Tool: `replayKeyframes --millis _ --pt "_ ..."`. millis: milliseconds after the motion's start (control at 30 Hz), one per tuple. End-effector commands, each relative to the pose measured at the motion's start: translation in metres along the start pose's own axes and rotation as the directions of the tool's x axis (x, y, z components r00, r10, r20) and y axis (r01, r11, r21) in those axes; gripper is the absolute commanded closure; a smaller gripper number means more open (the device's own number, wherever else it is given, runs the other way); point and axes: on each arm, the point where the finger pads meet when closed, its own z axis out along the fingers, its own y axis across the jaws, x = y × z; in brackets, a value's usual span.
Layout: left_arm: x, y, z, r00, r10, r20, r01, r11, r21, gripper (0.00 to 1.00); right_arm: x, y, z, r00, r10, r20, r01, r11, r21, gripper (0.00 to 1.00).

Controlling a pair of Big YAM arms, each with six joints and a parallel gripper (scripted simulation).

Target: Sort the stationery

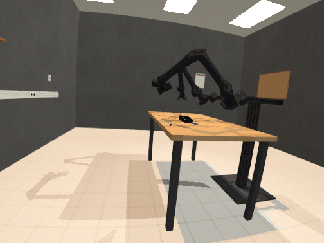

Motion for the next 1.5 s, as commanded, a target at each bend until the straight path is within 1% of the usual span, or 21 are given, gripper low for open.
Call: replayKeyframes --millis 0,433,500,733,1000,1067,1267,1467 --pt "0.011 0.004 -0.022 0.998 -0.061 -0.002 0.061 0.998 -0.006 0.0 -0.004 0.002 -0.002 1.0 0.0 0.008 0.0 1.0 -0.004 0.0" --pt "0.039 0.0 -0.124 0.978 -0.205 0.029 0.206 0.977 -0.056 0.0 -0.004 0.002 -0.002 1.0 0.0 0.008 0.0 1.0 -0.004 0.0" --pt "0.039 0.0 -0.124 0.978 -0.205 0.029 0.206 0.977 -0.056 0.0 -0.004 0.002 -0.002 1.0 0.0 0.008 0.0 1.0 -0.004 0.0" --pt "0.058 -0.012 -0.177 0.957 -0.284 0.053 0.288 0.954 -0.083 0.0 -0.004 0.002 -0.002 1.0 0.0 0.008 0.0 1.0 -0.004 0.0" --pt "0.081 -0.034 -0.233 0.924 -0.374 0.085 0.382 0.917 -0.112 0.0 -0.004 0.002 -0.002 1.0 0.0 0.008 0.0 1.0 -0.004 0.0" --pt "0.081 -0.034 -0.233 0.924 -0.374 0.085 0.382 0.917 -0.112 0.0 -0.004 0.002 -0.002 1.0 0.0 0.008 0.0 1.0 -0.004 0.0" --pt "0.099 -0.055 -0.27 0.892 -0.439 0.113 0.451 0.883 -0.131 0.0 -0.004 0.002 -0.002 1.0 0.0 0.008 0.0 1.0 -0.004 0.0" --pt "0.116 -0.08 -0.302 0.854 -0.5 0.143 0.518 0.842 -0.149 0.0 -0.004 0.002 -0.002 1.0 0.0 0.008 0.0 1.0 -0.004 0.0"
